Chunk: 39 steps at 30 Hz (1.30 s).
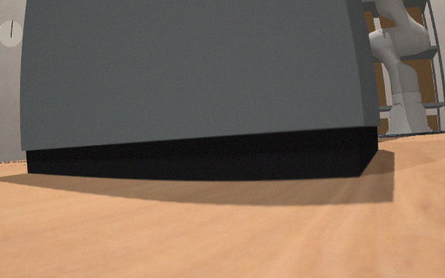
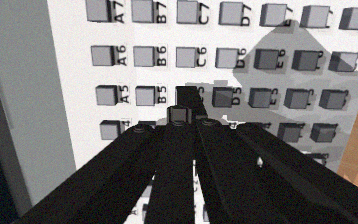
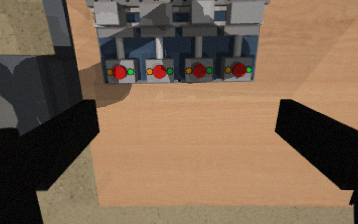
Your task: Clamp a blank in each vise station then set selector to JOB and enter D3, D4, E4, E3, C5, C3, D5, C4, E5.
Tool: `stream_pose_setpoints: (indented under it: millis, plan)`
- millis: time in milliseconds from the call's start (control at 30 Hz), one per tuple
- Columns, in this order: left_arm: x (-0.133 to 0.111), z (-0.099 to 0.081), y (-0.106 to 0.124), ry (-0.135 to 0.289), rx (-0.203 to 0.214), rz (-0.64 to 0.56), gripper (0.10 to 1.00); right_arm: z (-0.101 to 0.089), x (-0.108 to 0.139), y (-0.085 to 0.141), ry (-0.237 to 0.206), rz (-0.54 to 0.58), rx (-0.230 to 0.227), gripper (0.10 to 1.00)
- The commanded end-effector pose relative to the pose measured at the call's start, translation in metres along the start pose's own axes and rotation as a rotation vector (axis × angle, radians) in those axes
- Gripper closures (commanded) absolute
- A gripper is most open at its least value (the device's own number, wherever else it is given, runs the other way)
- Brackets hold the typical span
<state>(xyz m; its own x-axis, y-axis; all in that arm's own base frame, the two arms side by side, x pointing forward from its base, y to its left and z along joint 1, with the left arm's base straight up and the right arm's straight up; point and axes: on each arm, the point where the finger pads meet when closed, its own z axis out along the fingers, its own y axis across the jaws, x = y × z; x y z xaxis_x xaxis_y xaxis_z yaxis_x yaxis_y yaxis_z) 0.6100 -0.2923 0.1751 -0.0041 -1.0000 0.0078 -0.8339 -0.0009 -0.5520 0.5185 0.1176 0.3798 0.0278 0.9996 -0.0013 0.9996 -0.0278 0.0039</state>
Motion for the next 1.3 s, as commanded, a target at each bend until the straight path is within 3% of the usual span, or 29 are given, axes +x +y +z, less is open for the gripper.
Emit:
stream_pose_setpoints:
  millis: [0,467,1267]
  plan:
    - [0.001,-0.001,-0.001,0.004,-0.001,0.02,0.999,0.0,0.0,0.0,0.0,0.0,0.0,0.098]
    - [0.001,0.009,-0.001,0.004,-0.001,0.02,0.999,0.0,0.0,0.0,0.0,0.0,0.0,0.098]
    - [0.001,0.011,-0.001,0.004,-0.001,0.02,0.999,0.0,0.0,0.0,0.0,0.0,0.0,0.098]
